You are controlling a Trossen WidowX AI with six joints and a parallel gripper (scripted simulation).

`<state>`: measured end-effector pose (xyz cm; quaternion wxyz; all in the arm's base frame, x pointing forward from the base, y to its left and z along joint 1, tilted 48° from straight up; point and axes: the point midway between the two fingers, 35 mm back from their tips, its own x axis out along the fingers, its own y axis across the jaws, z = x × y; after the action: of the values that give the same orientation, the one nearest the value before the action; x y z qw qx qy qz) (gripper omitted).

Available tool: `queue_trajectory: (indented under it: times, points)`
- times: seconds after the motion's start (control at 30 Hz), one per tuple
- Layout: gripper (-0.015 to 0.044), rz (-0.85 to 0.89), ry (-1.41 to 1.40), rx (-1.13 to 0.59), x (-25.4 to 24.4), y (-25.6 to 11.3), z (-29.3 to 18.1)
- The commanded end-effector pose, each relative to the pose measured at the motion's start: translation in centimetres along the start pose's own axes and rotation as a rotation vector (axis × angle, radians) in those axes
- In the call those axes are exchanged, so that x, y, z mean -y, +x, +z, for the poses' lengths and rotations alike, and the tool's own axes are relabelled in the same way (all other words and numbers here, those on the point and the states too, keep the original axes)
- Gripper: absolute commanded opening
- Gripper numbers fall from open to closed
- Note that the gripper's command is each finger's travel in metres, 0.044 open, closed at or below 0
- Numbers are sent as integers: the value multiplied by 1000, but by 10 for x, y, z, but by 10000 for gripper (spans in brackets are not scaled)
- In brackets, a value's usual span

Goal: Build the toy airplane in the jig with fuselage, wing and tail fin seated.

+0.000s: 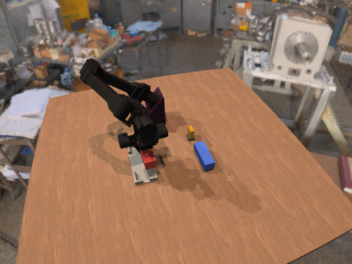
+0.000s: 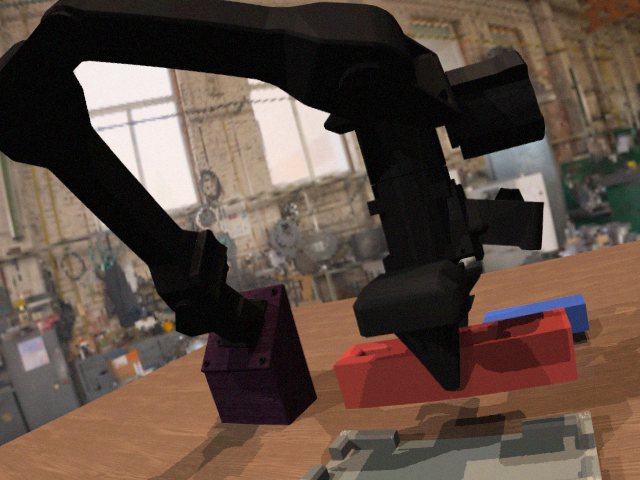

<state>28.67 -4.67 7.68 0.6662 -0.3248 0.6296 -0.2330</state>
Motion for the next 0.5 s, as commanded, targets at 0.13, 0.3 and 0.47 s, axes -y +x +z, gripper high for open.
queue_trajectory:
  times: [0.13, 0.3, 0.47]
  points:
    - [0, -19, -20, -5, 20, 9, -6]
    - [105, -19, -20, -5, 20, 9, -6]
    - [196, -19, -20, -5, 20, 9, -6]
